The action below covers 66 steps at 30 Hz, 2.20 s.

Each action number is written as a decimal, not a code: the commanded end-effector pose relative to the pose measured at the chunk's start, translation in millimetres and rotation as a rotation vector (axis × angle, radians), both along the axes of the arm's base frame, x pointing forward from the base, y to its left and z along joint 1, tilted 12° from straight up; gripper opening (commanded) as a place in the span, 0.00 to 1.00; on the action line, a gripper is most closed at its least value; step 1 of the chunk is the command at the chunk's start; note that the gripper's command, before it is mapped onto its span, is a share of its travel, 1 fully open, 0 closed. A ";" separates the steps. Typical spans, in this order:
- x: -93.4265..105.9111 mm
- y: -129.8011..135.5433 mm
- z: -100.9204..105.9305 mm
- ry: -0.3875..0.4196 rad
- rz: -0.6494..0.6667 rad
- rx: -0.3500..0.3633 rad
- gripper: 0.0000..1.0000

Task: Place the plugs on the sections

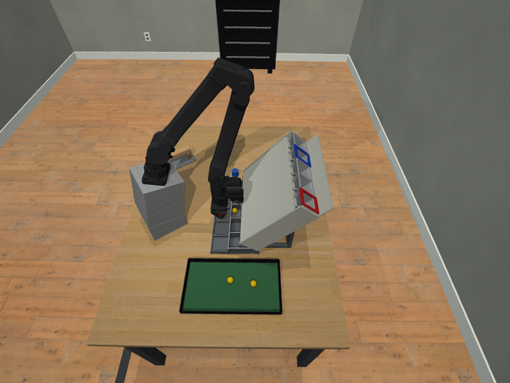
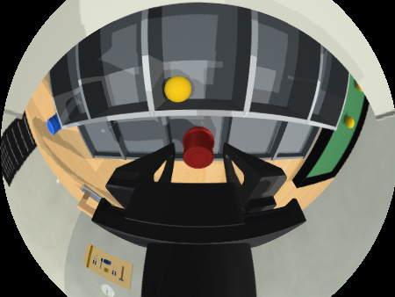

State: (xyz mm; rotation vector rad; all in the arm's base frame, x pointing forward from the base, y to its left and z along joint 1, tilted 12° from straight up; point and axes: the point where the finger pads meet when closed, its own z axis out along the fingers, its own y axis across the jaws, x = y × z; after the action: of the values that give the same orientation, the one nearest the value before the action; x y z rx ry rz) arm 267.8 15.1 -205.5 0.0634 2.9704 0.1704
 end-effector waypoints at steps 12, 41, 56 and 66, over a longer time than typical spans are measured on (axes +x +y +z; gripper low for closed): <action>1.8 2.0 2.3 -0.010 -0.001 -0.001 0.59; -10.2 -4.7 28.5 0.005 0.000 -0.002 0.59; -6.8 -5.4 33.6 -0.004 -0.002 -0.001 0.59; -11.5 -6.7 41.9 0.002 -0.002 -0.001 0.59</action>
State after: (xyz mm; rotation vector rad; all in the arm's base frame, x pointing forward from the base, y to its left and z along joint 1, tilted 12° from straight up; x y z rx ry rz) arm 262.1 12.0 -173.9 0.0647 2.9729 0.1685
